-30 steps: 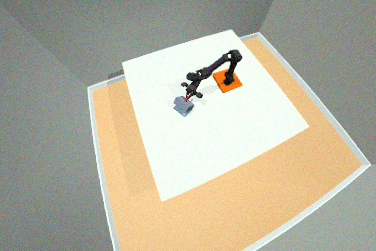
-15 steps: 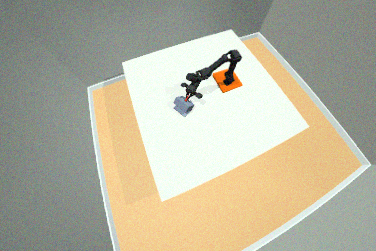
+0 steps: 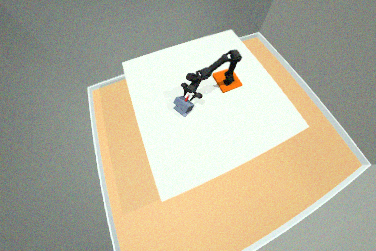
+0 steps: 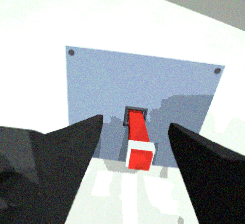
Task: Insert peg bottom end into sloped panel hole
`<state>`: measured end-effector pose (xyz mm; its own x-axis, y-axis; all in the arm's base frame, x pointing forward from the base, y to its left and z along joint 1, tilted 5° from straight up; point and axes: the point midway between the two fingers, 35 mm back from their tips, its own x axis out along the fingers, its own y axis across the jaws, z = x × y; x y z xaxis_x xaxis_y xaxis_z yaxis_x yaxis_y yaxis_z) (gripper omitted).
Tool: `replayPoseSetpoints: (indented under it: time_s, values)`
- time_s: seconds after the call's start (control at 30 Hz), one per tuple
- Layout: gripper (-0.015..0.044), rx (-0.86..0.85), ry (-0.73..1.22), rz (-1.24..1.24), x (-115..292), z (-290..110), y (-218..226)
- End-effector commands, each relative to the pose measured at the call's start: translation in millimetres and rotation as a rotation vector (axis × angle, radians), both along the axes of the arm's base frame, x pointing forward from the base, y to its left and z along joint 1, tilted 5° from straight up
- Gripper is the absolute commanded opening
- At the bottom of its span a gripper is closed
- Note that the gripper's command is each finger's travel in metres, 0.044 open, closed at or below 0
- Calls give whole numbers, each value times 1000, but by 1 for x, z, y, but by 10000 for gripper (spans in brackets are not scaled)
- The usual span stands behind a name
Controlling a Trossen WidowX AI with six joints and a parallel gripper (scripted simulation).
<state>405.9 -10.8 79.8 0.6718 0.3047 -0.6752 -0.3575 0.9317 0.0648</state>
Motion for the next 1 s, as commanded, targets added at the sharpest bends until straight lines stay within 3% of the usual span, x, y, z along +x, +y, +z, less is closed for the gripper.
replayPoseSetpoints:
  time_s: [0.0, 0.1, 0.97]
  values:
    - [368, -1, 0, -1, 0, 0, 0]
    - [440, -1, 1, -1, -2, 3, -2]
    - [440, -4, 7, -6, -25, 32, -17]
